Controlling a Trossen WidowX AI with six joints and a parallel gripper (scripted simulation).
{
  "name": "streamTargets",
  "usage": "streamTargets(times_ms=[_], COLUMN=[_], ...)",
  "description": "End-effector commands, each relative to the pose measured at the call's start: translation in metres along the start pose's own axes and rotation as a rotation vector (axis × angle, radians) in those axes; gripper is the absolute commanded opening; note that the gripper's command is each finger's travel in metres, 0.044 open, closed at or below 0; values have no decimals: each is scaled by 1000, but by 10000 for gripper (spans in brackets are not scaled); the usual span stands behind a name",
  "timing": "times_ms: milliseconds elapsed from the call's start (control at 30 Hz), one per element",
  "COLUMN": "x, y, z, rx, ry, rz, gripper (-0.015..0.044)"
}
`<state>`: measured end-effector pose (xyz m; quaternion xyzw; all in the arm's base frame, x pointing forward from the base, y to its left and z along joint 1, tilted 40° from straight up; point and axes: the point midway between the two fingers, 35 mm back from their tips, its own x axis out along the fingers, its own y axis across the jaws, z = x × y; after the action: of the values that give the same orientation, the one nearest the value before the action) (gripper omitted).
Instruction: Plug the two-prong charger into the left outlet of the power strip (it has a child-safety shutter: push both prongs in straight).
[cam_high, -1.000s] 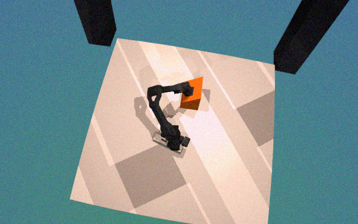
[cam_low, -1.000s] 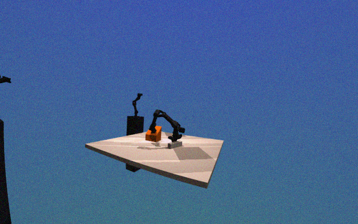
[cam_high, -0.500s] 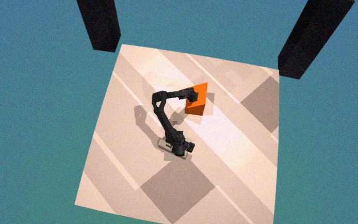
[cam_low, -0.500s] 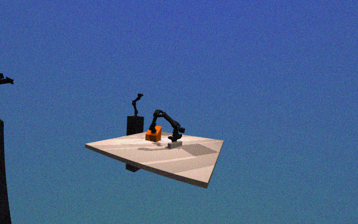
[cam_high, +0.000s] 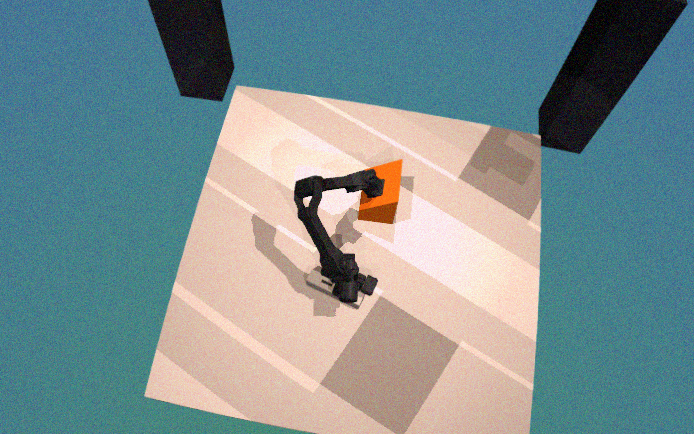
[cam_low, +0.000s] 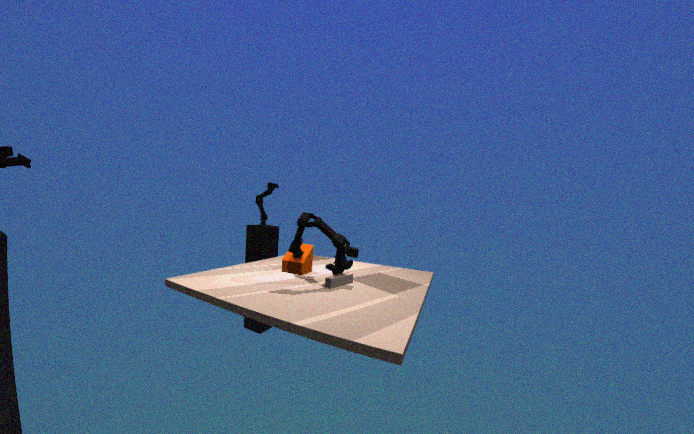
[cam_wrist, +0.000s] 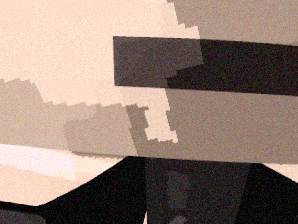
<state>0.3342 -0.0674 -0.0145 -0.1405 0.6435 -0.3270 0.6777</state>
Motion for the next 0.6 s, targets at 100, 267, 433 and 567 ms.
streamTargets(times_ms=[100,267,433,567], x=[-3,-4,-4,-5], y=[0,0,0,0], z=[10,9,9,9], rx=[26,26,26,26], ry=[-34,-34,-34,-34], rz=[5,5,5,5], gripper=[0,0,0,0])
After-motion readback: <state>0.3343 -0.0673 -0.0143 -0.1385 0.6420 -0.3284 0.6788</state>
